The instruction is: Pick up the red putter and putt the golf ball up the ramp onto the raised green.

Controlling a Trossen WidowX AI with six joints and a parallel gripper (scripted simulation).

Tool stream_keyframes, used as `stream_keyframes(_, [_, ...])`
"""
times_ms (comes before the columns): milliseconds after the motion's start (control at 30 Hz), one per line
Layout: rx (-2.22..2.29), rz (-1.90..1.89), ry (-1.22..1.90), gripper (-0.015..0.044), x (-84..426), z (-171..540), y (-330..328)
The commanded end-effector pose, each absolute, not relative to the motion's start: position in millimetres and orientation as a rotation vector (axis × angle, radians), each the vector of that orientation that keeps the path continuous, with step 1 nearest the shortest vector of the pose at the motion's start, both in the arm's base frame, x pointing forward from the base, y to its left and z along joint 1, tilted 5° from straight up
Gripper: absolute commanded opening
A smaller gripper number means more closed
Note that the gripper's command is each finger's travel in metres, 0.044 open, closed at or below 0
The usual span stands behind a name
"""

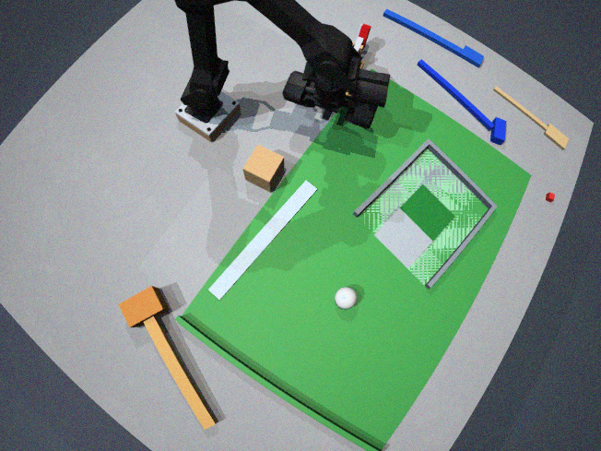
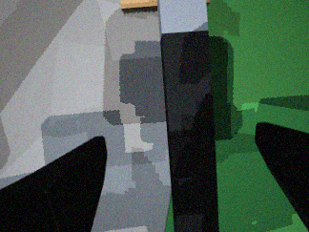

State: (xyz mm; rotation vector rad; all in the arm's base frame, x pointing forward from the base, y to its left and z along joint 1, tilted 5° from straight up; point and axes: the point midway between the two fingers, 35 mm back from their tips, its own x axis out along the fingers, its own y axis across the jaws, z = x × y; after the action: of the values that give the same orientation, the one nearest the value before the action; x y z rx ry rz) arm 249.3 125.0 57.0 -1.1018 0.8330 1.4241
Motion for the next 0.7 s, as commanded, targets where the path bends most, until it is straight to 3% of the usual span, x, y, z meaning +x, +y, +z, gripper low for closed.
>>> stream_keyframes(0, [-1.102,1.423,0.832,0.0256,249.5,57.7,125.1])
stream_keyframes(300, [-1.102,1.423,0.832,0.002,249.5,57.7,125.1])
stream_keyframes(667, [-1.102,1.423,0.832,0.0,250.8,70.6,124.7])
